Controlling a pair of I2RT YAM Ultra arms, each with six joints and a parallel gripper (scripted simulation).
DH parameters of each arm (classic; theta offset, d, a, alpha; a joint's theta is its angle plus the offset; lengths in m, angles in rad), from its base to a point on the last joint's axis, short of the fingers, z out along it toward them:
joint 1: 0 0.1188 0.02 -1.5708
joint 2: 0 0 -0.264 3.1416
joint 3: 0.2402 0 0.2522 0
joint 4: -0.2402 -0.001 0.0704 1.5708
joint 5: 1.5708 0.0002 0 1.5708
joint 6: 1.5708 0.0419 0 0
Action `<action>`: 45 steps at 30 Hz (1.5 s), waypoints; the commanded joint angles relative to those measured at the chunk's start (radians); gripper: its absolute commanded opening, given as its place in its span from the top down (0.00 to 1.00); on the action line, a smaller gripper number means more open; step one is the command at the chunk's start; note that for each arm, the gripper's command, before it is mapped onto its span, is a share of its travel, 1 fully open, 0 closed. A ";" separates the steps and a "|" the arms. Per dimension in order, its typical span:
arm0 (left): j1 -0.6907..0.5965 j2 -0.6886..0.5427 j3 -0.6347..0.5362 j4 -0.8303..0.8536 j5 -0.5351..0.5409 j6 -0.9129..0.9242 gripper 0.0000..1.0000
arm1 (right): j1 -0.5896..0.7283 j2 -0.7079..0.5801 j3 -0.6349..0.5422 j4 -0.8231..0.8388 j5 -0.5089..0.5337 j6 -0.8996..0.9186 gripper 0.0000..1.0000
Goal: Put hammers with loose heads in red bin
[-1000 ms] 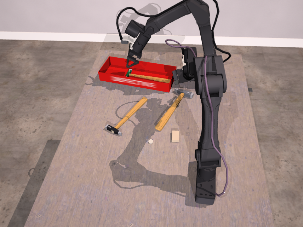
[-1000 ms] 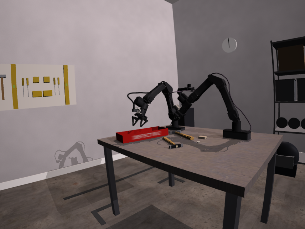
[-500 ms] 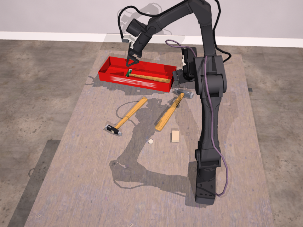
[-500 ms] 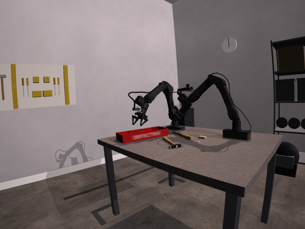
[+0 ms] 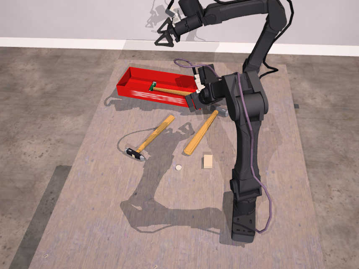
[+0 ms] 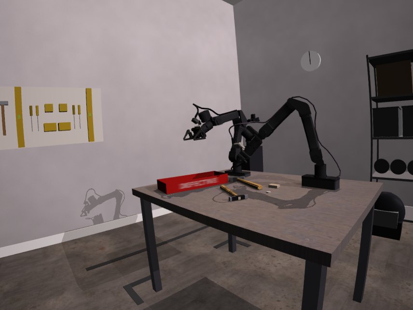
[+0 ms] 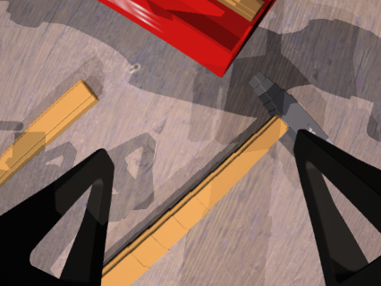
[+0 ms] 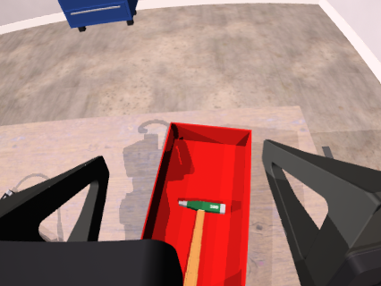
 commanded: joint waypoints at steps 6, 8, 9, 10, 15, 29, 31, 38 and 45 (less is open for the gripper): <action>0.282 -0.122 -0.114 0.012 0.008 0.019 0.00 | 0.030 -0.164 -0.027 0.173 0.035 0.044 0.00; 0.360 -0.128 -0.122 0.002 0.011 0.021 0.00 | 0.036 -0.194 -0.015 0.201 0.042 0.048 0.00; 0.398 -0.122 -0.113 -0.002 0.014 0.023 0.00 | 0.038 -0.205 -0.013 0.212 0.044 0.049 0.00; 0.433 -0.120 -0.110 -0.003 0.016 0.025 0.00 | 0.041 -0.214 -0.011 0.220 0.047 0.049 0.00; 0.597 -0.080 -0.060 -0.012 0.024 0.033 0.00 | 0.050 -0.235 0.009 0.224 0.053 0.049 0.00; 0.700 -0.027 0.007 -0.020 0.016 0.026 0.00 | 0.052 -0.235 0.010 0.223 0.046 0.047 0.00; 0.700 -0.028 0.007 -0.020 0.016 0.026 0.00 | 0.052 -0.235 0.010 0.223 0.046 0.047 0.00; 0.700 -0.028 0.007 -0.019 0.016 0.026 0.00 | 0.047 -0.225 0.000 0.223 0.047 0.041 0.00; 0.700 -0.028 0.007 -0.018 0.016 0.026 0.00 | 0.047 -0.225 0.000 0.223 0.047 0.041 0.00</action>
